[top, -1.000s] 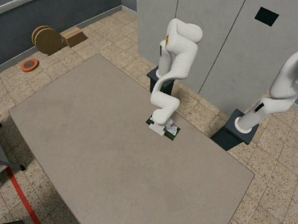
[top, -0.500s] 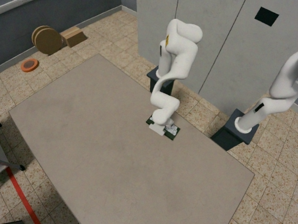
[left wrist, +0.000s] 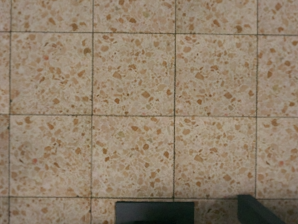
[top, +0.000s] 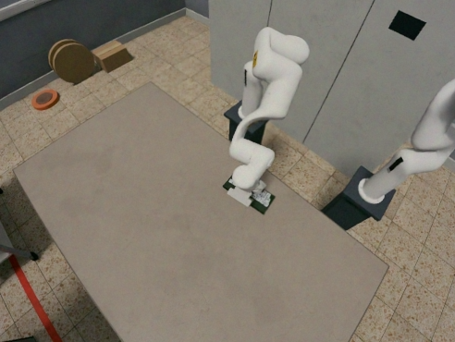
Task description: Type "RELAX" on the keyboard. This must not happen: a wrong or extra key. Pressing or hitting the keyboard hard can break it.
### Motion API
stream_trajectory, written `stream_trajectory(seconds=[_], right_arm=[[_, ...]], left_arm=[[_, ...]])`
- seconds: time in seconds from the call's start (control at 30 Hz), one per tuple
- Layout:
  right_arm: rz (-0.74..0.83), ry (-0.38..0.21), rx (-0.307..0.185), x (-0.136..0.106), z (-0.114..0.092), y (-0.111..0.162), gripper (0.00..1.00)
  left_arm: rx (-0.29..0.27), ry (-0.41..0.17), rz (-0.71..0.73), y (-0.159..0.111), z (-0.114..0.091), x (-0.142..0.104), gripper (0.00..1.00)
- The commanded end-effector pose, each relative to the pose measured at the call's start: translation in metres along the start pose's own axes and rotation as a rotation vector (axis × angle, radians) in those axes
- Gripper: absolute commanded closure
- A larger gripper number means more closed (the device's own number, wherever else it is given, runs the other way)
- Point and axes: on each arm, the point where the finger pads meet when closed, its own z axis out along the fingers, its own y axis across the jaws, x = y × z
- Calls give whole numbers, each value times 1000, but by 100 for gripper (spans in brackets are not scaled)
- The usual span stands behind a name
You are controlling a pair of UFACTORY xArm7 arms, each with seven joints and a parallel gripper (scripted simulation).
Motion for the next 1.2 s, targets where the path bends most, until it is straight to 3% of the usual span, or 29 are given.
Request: stream_trajectory(seconds=[0.0,0.23,0.6,1.17], right_arm=[[-1,4,2,-1,-4,-1,100],[-1,4,2,-2,-4,-6,100],[-1,4,2,-16,3,-43,100],[-1,3,2,-17,7,-51,100]], left_arm=[[-1,5,0,0,-2,1,0],[-1,5,0,0,-2,1,0],[-1,5,0,0,-2,1,0],[-1,5,0,0,-2,1,0]])
